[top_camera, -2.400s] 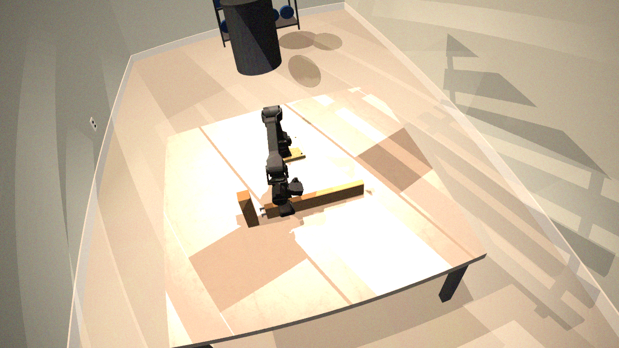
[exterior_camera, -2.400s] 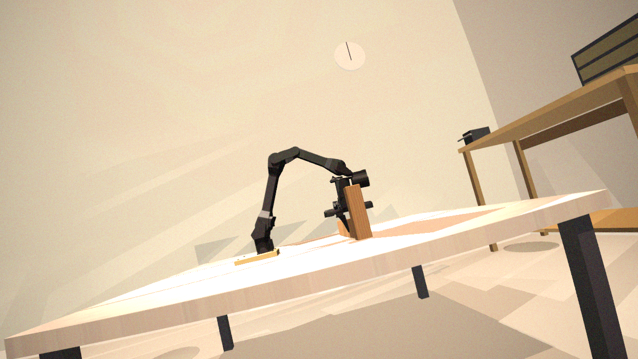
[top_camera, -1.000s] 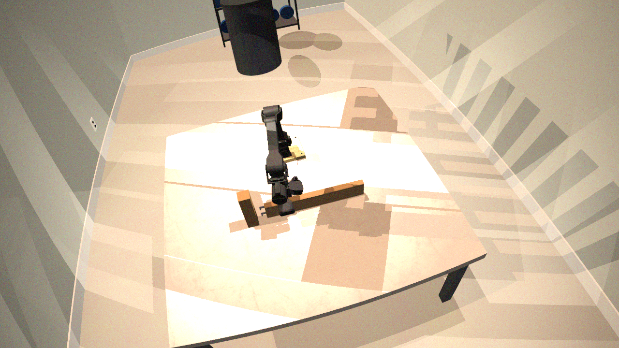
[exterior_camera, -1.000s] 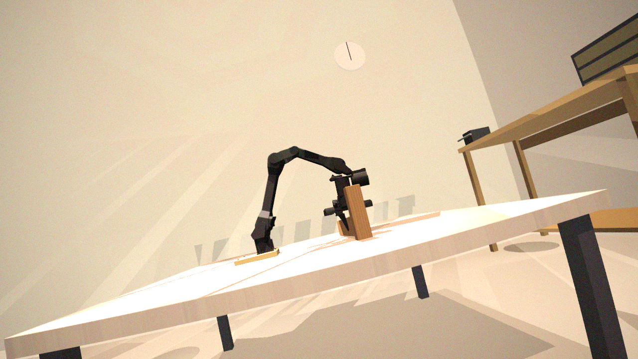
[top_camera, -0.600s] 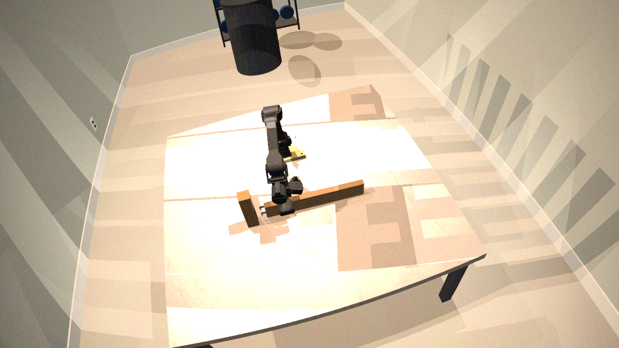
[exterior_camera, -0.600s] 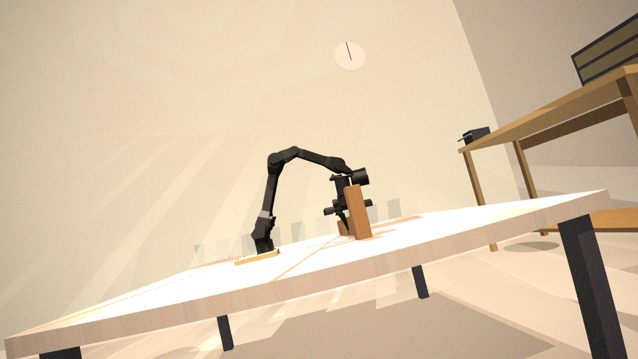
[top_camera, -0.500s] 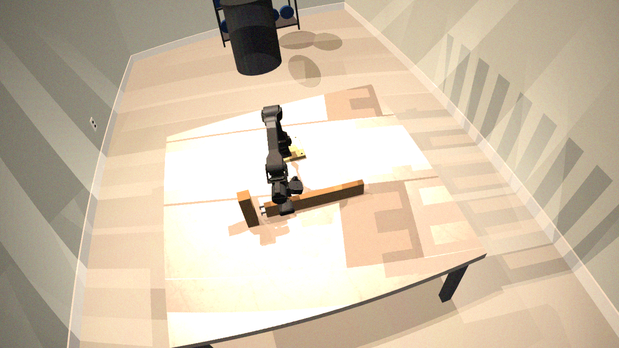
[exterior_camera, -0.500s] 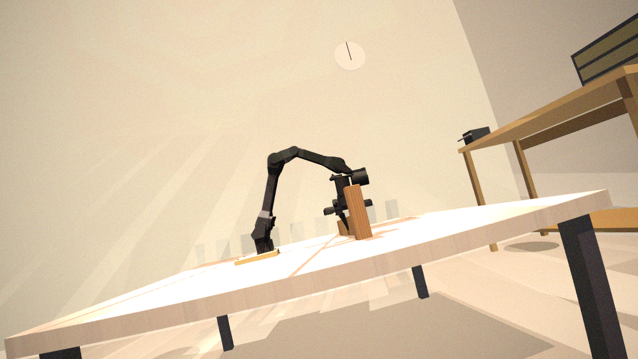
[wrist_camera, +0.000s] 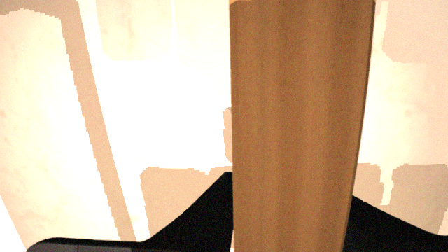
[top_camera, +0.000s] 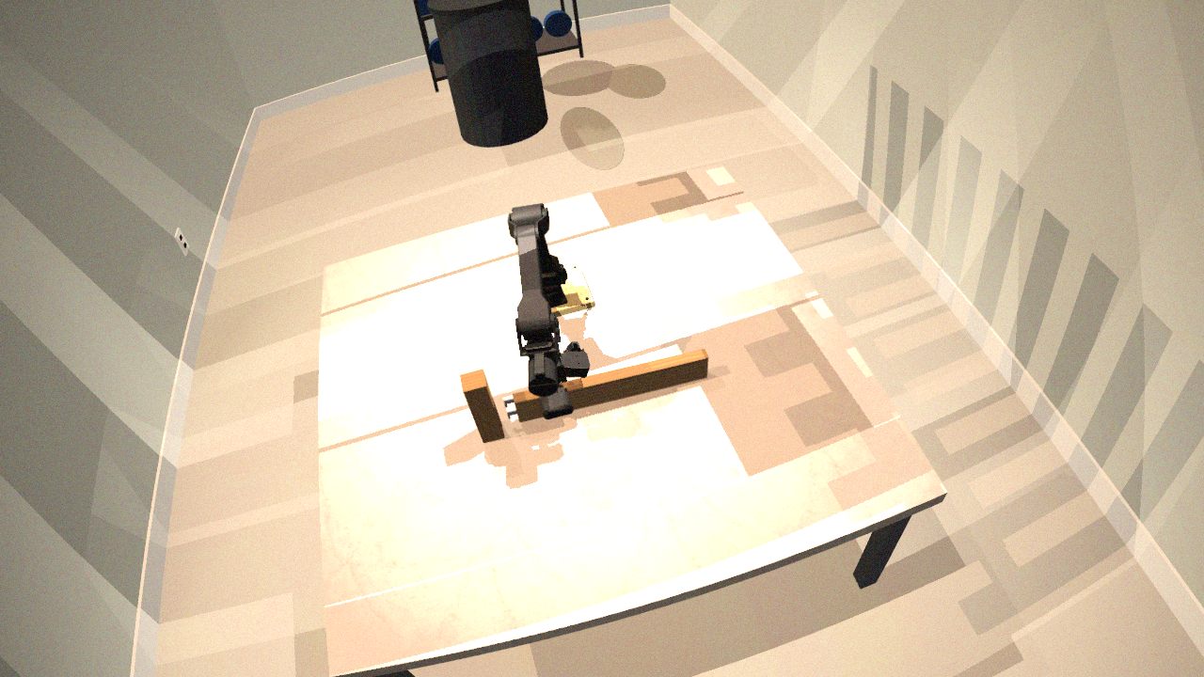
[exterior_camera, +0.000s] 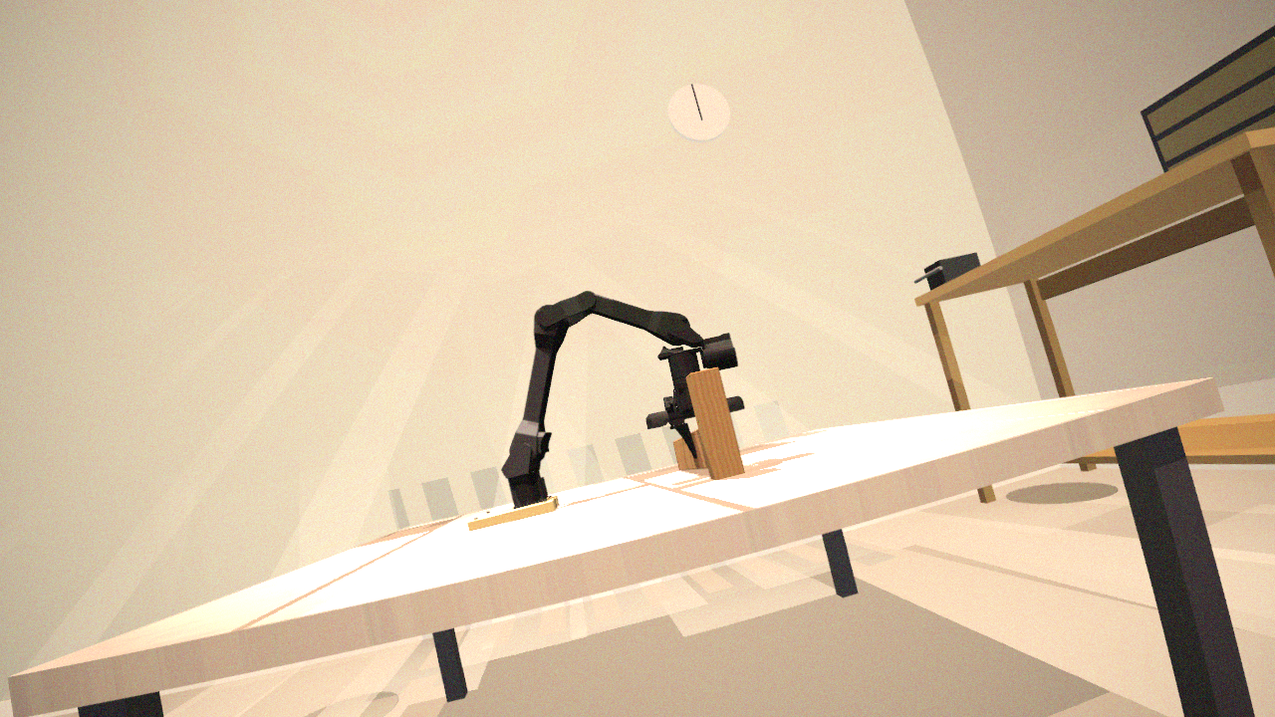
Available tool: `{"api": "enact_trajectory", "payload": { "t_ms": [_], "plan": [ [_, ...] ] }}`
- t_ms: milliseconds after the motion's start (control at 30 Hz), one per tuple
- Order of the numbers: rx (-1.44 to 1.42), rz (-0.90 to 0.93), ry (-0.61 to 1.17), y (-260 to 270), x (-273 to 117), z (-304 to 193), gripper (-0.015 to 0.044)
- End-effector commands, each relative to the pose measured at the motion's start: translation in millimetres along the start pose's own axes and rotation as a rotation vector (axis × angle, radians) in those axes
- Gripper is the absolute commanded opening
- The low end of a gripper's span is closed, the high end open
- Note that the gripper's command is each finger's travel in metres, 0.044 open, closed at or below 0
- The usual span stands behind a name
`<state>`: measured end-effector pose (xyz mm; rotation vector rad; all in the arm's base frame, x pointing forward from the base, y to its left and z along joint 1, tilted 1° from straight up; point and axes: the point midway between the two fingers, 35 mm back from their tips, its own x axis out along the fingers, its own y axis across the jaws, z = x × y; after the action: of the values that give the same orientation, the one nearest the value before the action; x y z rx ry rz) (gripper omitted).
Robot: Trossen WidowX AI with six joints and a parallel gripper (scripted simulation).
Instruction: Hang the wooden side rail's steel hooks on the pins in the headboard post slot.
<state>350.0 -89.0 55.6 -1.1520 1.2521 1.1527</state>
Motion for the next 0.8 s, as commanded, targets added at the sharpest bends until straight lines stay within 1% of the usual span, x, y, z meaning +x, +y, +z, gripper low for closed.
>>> {"api": "enact_trajectory", "payload": {
  "t_ms": [0, 767],
  "plan": [
    [-0.001, -0.022, 0.000, -3.6, -7.9, -0.2, 0.0000],
    [-0.001, -0.022, 0.000, -3.5, -11.8, -0.2, 0.0000]
  ]
}}
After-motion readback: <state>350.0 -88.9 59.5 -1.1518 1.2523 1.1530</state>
